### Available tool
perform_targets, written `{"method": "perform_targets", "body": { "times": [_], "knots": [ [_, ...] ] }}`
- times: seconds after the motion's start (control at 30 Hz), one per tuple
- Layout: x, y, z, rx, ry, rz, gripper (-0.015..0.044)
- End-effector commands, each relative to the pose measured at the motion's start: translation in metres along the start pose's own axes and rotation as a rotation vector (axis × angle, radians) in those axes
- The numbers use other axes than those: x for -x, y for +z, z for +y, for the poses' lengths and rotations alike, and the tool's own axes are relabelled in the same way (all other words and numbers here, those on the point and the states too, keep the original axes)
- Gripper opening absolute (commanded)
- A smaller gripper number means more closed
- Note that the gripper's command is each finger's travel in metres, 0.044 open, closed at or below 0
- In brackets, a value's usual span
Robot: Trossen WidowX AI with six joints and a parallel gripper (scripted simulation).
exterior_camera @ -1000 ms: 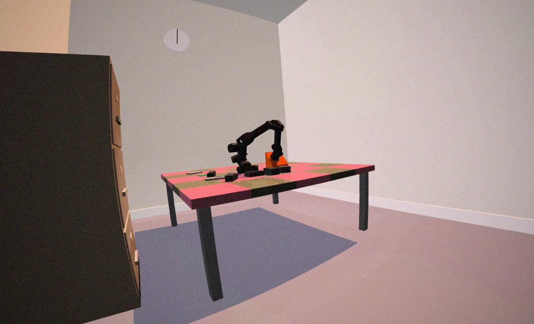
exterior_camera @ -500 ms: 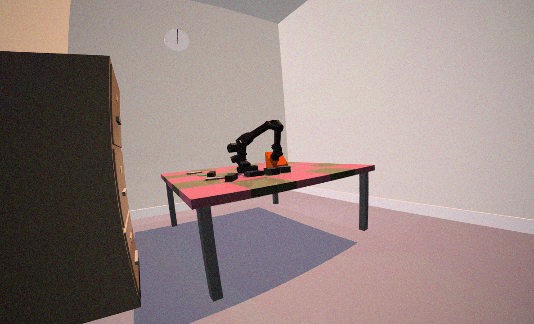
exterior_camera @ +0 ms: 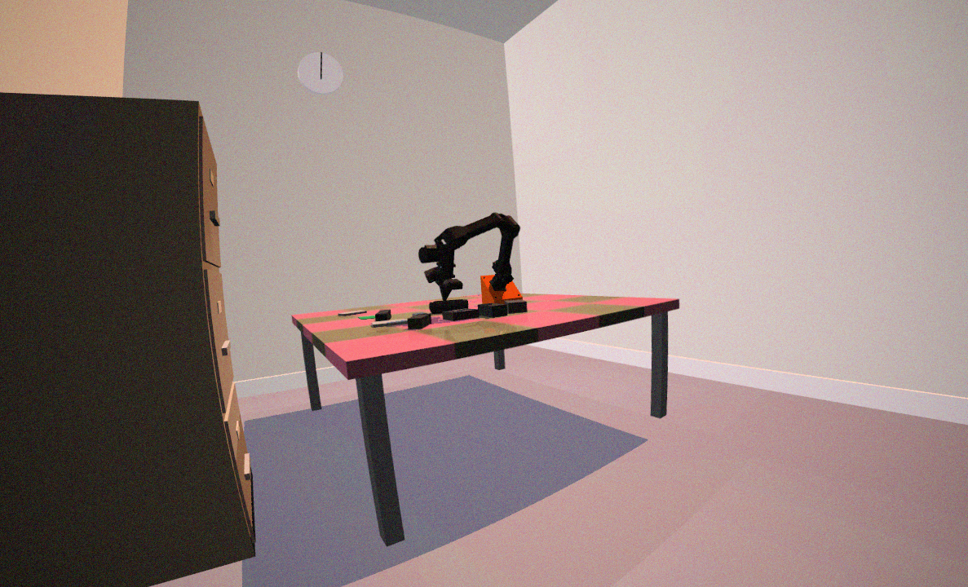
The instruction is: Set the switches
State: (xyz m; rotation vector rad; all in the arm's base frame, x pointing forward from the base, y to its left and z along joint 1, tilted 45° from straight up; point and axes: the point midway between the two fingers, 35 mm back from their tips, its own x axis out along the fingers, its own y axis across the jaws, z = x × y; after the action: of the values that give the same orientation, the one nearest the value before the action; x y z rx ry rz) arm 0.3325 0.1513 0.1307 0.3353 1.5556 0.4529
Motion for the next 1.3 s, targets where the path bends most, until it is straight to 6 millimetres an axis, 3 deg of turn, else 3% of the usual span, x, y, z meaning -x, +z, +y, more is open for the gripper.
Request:
{"method": "perform_targets", "body": {
  "times": [0.0,0.33,0.67,0.97,1.27],
  "knots": [
    [-0.004,-0.009,-0.02,-0.05,0.04,0.031,0.0],
    [-0.022,-0.06,-0.088,-0.252,0.278,0.077,0.0],
    [-0.034,-0.12,-0.118,-0.457,0.554,0.009,0.0],
    [-0.035,-0.123,-0.119,-0.472,0.573,0.0,0.0],
    [-0.049,-0.122,-0.116,-0.473,0.568,0.001,0.0]
  ]
}}
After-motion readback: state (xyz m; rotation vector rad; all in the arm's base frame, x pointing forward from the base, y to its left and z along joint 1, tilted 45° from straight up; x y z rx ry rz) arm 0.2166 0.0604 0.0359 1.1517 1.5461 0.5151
